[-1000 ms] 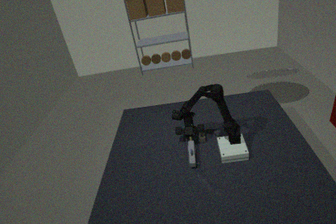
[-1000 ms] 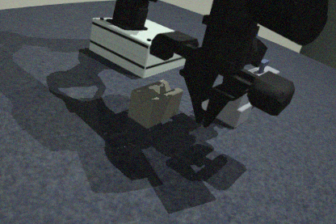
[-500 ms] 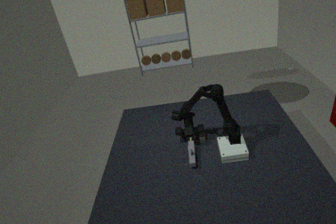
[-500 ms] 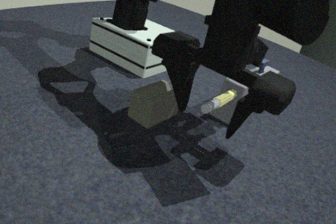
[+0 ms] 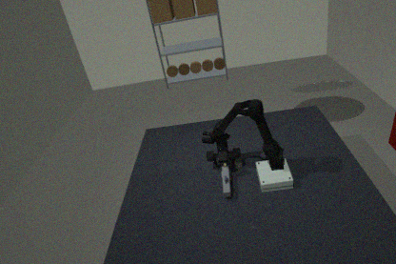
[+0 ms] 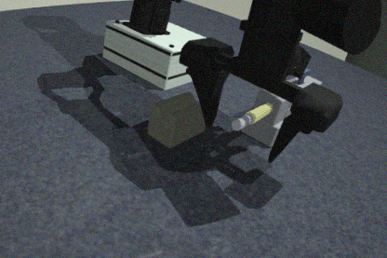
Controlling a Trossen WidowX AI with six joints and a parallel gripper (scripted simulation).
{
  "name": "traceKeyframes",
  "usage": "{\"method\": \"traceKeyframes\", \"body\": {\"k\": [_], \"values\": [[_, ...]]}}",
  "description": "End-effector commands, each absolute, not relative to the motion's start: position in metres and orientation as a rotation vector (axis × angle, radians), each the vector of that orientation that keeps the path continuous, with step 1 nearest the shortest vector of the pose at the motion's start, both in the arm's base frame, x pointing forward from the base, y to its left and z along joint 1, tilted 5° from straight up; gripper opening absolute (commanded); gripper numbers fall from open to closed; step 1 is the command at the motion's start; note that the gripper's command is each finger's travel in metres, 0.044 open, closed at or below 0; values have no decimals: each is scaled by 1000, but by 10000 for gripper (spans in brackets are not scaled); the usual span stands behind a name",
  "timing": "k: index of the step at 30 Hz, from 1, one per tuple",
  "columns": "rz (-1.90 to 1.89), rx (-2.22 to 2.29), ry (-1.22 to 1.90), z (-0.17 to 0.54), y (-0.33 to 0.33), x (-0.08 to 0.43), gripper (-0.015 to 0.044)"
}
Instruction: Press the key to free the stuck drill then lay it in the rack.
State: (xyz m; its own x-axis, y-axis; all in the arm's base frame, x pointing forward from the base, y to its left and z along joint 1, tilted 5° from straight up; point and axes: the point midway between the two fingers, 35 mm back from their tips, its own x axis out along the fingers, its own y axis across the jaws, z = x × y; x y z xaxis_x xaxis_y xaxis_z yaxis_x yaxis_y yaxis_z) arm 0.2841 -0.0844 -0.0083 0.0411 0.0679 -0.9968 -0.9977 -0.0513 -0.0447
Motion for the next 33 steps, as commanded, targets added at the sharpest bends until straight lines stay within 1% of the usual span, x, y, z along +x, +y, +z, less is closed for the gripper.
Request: {"method": "traceKeyframes", "body": {"k": [1,10,26,29,33], "values": [[1245,-1215,1105,-10,-82,284,440],[1245,-1215,1104,-11,-78,283,440],[1247,-1218,1102,-10,-79,284,20],[1247,-1218,1102,-10,-79,284,0],[1246,-1218,1103,-10,-79,284,0]]}}
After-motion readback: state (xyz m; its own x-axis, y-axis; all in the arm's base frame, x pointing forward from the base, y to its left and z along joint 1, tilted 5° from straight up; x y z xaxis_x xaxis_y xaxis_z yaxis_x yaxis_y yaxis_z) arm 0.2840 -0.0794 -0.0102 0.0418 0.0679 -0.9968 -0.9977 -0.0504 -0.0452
